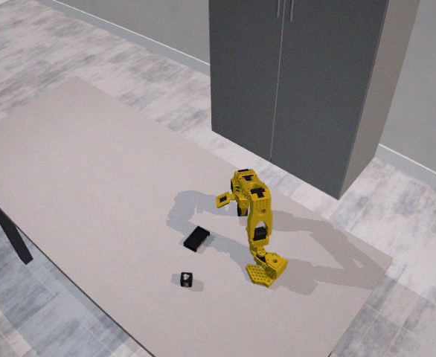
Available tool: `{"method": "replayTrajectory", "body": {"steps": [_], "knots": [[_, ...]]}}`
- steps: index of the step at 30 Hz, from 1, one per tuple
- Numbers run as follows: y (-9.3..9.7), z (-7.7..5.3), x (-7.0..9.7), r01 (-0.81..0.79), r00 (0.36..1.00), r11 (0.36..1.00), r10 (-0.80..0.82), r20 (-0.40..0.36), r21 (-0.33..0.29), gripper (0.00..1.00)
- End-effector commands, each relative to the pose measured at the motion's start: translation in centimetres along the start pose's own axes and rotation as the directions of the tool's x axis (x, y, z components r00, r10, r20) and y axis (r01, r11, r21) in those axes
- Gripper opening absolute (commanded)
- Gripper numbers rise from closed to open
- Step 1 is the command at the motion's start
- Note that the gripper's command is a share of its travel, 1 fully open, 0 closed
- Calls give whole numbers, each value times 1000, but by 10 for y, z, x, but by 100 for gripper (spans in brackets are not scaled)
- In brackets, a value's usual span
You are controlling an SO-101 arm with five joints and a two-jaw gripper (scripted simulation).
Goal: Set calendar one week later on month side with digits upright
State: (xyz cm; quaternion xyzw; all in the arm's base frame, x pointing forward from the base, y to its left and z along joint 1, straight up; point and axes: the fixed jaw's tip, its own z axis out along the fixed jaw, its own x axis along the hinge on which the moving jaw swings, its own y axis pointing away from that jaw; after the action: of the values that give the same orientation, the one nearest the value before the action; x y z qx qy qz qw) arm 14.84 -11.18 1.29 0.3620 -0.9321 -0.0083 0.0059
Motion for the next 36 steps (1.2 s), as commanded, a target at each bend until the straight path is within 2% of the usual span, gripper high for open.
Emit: {"method": "replayTrajectory", "body": {"steps": [1,4,12,22,36], "knots": [[-8,-6,0,1,1000,999,-2,9,41,16],[-8,-6,0,1,1000,999,-2,9,41,14],[-8,-6,0,1,1000,999,-2,9,41,1],[-8,-8,0,1,1000,999,-2,9,41,0],[-6,-37,0,1,1000,999,-2,9,41,0]]}}
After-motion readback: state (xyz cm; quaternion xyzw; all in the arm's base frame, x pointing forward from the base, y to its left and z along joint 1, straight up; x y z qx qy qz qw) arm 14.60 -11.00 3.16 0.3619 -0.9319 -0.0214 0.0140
